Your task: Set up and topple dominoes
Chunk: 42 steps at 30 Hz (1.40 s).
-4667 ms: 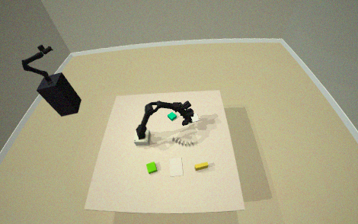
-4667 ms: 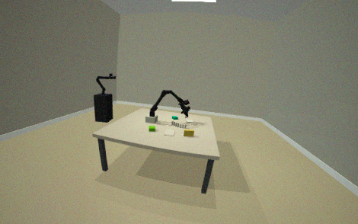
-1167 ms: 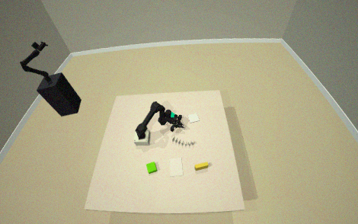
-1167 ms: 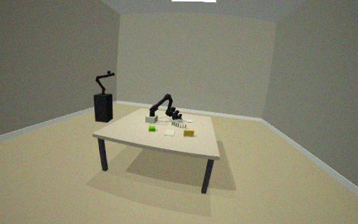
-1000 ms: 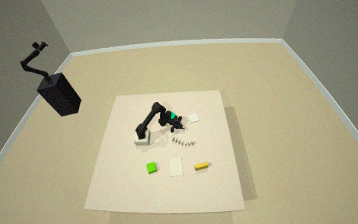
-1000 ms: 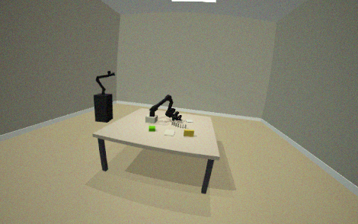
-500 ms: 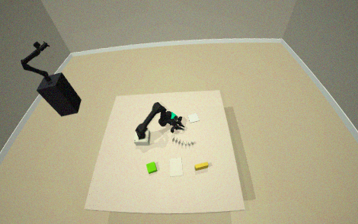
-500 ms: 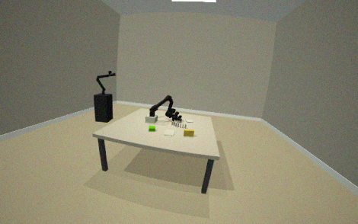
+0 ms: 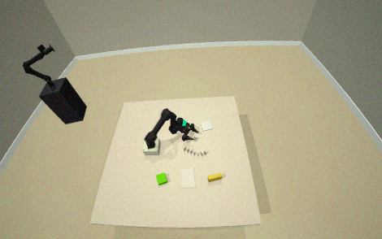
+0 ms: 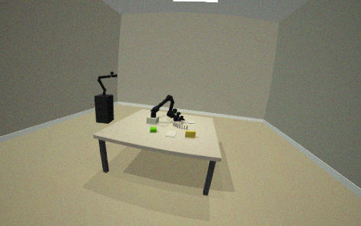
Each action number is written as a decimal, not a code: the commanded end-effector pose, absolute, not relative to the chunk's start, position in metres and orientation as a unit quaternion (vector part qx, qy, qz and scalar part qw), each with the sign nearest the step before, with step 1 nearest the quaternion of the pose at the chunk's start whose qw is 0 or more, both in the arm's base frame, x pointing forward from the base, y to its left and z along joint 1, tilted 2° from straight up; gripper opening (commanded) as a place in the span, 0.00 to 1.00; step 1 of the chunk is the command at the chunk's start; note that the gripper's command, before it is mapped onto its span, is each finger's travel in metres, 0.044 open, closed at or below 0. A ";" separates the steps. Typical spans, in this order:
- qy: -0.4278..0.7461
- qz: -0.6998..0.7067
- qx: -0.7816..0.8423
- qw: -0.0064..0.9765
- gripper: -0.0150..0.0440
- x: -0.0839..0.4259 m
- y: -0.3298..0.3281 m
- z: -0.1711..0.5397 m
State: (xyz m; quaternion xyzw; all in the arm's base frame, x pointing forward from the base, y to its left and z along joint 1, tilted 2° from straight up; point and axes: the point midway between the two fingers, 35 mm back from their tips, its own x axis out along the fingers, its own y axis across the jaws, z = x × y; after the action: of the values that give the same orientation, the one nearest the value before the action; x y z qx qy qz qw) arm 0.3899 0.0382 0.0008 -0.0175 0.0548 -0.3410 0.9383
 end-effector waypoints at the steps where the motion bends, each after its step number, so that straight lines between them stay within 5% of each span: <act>1: 0.047 -0.341 -0.009 0.939 1.00 0.389 0.039 0.035; 7: 0.064 -0.333 -0.030 0.940 1.00 0.396 0.040 0.035; 20: 0.375 -0.091 -0.304 0.871 1.00 0.490 0.037 0.019; 42: 0.566 0.167 -0.332 0.736 1.00 0.452 0.025 0.053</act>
State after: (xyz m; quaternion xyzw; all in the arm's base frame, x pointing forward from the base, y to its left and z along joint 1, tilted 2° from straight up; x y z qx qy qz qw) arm 0.4794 0.0375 -0.0033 -0.3348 0.4566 -0.0177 0.8241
